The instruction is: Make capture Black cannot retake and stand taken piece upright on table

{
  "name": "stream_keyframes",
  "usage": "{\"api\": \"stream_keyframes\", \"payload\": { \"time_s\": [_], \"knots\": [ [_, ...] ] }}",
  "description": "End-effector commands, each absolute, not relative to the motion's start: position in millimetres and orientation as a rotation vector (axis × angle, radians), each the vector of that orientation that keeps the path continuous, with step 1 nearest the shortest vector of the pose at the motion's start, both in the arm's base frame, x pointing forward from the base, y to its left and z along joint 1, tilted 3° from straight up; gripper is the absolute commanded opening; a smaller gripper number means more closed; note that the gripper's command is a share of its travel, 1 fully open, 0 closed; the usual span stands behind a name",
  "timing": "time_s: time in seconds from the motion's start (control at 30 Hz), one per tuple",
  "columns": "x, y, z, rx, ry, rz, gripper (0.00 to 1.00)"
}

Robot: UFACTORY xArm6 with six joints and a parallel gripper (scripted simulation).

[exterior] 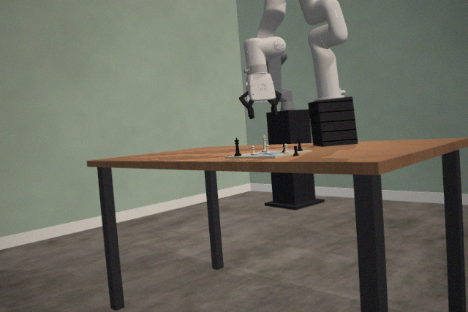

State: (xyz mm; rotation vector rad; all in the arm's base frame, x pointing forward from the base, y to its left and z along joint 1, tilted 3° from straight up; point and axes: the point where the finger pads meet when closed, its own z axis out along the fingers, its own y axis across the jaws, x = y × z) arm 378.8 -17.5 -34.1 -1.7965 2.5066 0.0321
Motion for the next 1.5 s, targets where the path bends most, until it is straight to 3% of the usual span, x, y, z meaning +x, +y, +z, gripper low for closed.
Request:
{"api": "stream_keyframes", "payload": {
  "time_s": [0.0, 0.3, 0.33, 1.47],
  "knots": [
    [371.5, -29.6, -30.2, -1.436, 2.738, -0.004, 1.00],
    [368.4, -33.2, -29.7, -0.773, 3.005, -0.043, 1.00],
    [368.4, -33.2, -29.7, -0.725, 3.022, -0.054, 0.42],
    [368.4, -33.2, -29.7, -0.725, 3.022, -0.054, 0.42]
  ]
}}
